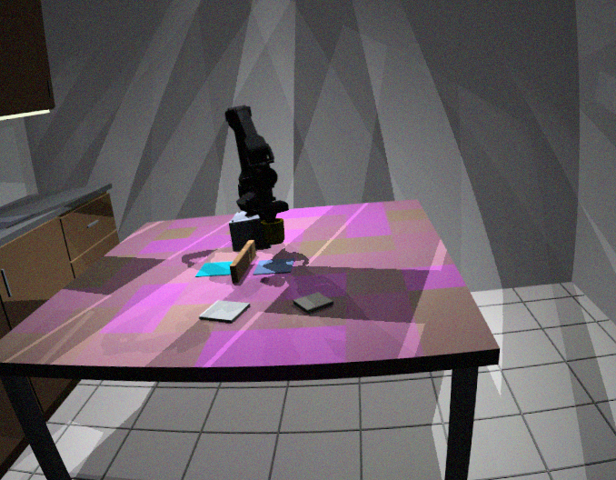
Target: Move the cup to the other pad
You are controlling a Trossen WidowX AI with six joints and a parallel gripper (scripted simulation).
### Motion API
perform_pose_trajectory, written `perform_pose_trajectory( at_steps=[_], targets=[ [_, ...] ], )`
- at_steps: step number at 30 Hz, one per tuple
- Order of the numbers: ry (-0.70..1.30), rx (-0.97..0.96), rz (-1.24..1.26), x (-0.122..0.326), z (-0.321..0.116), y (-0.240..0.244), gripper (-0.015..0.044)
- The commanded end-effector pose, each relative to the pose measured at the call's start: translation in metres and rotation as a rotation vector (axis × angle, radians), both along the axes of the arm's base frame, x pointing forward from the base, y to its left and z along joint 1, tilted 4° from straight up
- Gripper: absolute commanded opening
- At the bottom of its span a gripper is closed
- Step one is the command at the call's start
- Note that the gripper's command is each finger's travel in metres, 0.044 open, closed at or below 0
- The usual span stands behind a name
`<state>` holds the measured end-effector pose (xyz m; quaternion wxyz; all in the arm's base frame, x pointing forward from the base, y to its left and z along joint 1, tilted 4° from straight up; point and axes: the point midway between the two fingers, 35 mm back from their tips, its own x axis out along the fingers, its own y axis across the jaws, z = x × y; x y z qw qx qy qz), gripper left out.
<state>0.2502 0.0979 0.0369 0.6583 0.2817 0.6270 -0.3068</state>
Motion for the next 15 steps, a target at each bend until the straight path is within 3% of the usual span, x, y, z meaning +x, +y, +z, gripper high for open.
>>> perform_pose_trajectory(
  at_steps=[1, 15],
  targets=[
    [0.001, -0.001, 0.000, 0.000, -0.001, -0.001, 0.0000],
    [0.001, -0.005, -0.003, 0.001, 0.002, -0.027, 0.0000]
  ],
)
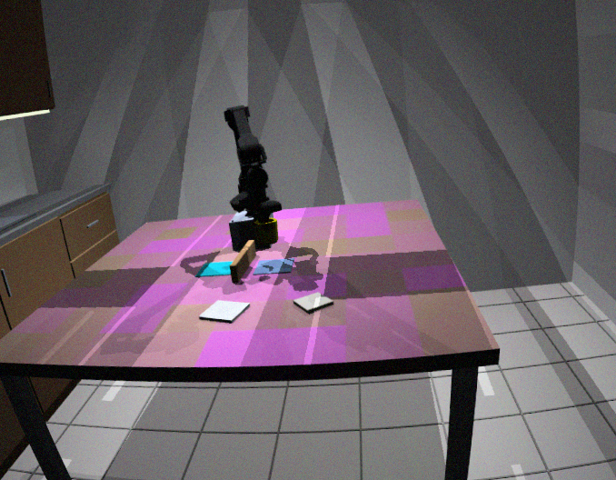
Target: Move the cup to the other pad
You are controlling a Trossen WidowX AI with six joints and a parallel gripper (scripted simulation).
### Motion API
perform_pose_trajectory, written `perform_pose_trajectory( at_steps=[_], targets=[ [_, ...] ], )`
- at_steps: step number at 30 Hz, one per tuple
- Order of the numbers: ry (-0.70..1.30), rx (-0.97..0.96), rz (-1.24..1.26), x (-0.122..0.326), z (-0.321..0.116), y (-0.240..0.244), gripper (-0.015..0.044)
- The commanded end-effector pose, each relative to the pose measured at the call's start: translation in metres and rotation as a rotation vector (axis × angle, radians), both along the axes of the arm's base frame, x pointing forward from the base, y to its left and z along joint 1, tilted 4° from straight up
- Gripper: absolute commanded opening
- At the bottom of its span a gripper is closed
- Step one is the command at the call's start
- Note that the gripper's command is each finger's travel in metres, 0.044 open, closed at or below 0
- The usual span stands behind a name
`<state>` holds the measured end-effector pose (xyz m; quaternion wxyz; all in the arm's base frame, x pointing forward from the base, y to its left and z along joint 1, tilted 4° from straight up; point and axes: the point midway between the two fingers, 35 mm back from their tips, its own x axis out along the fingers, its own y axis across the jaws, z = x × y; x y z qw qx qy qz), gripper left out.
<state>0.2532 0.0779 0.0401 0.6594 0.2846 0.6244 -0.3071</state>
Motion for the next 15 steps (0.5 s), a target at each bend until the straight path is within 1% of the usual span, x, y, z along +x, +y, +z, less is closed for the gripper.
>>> perform_pose_trajectory(
  at_steps=[1, 15],
  targets=[
    [0.007, -0.007, 0.002, -0.002, -0.001, -0.009, 0.0000],
    [0.007, -0.010, 0.001, -0.001, 0.003, -0.036, 0.0000]
  ],
)
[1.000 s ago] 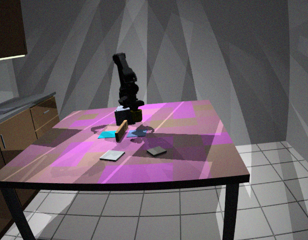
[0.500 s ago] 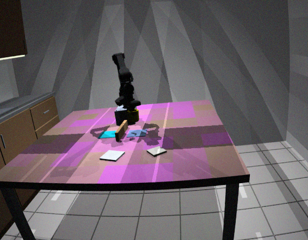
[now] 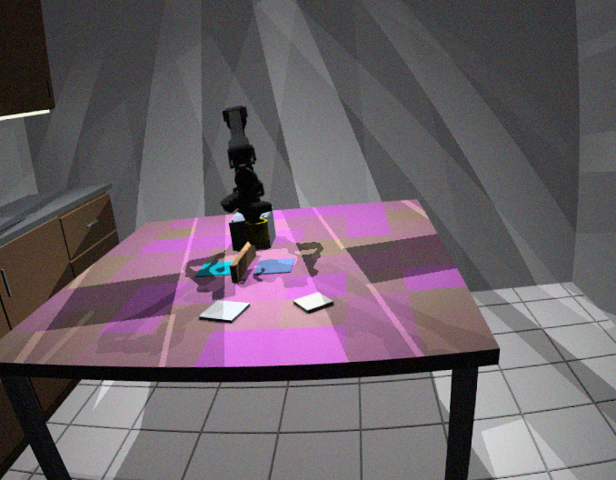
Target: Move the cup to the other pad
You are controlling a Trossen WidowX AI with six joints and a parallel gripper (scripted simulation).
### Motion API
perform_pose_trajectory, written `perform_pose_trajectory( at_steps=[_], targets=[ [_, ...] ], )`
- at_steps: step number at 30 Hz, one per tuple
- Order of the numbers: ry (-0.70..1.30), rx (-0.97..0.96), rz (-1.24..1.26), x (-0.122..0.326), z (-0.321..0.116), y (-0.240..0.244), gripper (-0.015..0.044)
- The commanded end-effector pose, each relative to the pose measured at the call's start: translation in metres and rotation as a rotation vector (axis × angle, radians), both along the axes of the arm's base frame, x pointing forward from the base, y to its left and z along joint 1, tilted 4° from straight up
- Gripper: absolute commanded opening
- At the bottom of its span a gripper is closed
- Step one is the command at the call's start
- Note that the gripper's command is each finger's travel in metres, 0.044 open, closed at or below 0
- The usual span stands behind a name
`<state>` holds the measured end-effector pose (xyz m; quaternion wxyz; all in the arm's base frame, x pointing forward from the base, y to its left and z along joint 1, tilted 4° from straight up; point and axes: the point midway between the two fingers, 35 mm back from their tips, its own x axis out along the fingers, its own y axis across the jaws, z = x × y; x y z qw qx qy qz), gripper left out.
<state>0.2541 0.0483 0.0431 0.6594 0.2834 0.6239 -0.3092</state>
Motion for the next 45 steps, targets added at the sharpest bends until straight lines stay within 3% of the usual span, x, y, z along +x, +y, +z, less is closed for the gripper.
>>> perform_pose_trajectory(
  at_steps=[1, 45],
  targets=[
    [0.006, -0.006, 0.002, -0.002, 0.000, -0.009, 0.0000],
    [0.006, -0.015, 0.002, -0.004, 0.007, -0.090, 0.0000]
  ],
)
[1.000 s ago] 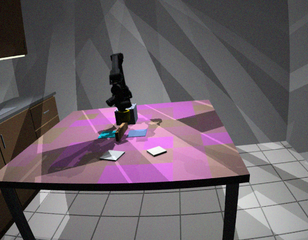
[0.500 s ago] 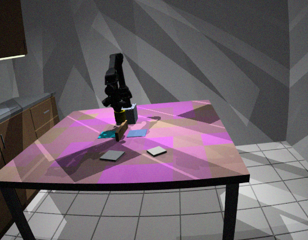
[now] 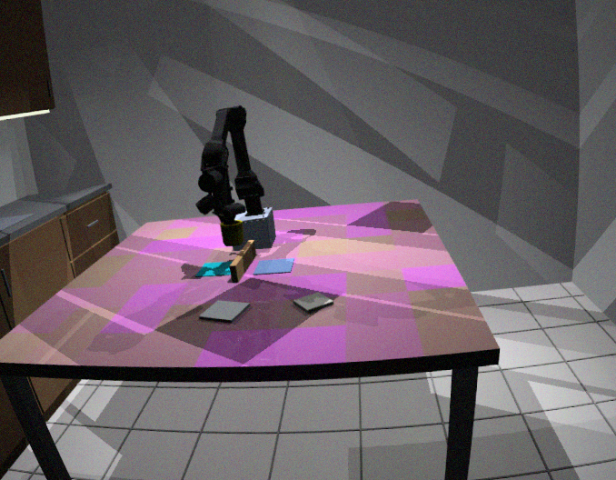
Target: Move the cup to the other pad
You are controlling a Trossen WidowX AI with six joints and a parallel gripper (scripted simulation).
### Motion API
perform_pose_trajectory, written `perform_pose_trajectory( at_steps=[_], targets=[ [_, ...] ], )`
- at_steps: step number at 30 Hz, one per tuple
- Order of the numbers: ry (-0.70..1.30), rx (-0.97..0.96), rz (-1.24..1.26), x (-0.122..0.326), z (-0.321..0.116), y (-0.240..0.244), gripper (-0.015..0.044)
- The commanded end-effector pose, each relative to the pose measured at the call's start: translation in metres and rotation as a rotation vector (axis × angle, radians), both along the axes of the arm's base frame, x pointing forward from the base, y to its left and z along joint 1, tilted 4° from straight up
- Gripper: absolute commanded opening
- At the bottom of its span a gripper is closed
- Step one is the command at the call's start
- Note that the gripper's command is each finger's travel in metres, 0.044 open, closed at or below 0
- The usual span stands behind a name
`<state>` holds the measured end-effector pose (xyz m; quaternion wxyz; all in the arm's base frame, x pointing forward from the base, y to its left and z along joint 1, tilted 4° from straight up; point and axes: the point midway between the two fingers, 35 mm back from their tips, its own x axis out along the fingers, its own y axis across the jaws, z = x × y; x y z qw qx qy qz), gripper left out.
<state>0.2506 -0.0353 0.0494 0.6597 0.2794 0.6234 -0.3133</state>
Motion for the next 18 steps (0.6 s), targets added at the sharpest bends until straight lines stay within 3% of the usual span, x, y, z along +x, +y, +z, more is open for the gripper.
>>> perform_pose_trajectory(
  at_steps=[1, 18],
  targets=[
    [0.002, -0.004, 0.002, -0.001, 0.001, -0.008, 0.0000],
    [0.002, -0.008, 0.002, -0.005, 0.003, -0.038, 0.0000]
  ],
)
